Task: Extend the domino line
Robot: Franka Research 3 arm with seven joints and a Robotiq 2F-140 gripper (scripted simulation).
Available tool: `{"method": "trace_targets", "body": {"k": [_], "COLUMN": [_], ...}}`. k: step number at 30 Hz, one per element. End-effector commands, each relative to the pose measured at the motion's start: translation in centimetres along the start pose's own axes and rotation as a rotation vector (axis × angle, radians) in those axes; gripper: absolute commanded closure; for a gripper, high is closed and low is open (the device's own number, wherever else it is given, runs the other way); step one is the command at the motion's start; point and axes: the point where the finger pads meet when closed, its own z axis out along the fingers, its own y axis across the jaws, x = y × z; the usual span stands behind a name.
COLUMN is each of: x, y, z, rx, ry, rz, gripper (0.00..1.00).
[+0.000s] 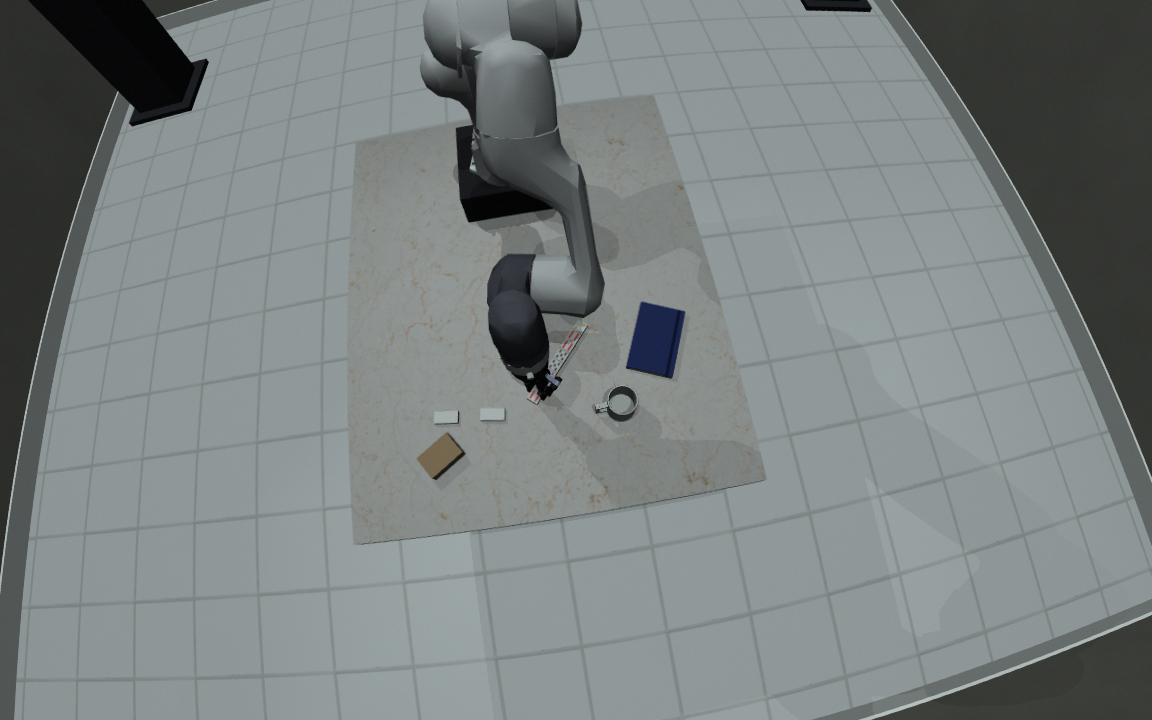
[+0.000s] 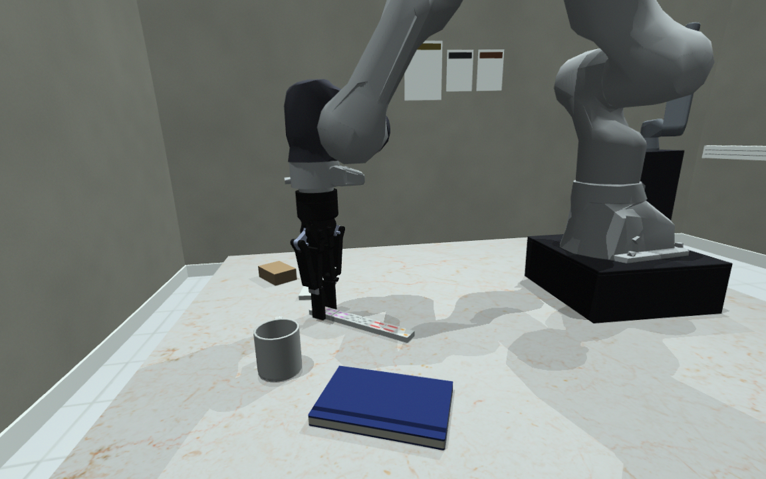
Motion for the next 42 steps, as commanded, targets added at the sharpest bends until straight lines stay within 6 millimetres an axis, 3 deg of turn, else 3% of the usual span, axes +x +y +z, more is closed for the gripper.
{"method": "trace_targets", "body": {"k": [1,35,36,42], "x": [0.03,0.12,0.12,0.12], "y": [0.07,0.08,0.08,0.08], "z": [-0.06,-0.06,-0.06,-0.06], "rx": [-0.002,-0.002,-0.002,-0.002], "ry": [-0.002,-0.002,-0.002,-0.002], "rz": [0.005,0.005,0.005,0.005], "gripper": [0.77,0.77,0.66,0.66]}}
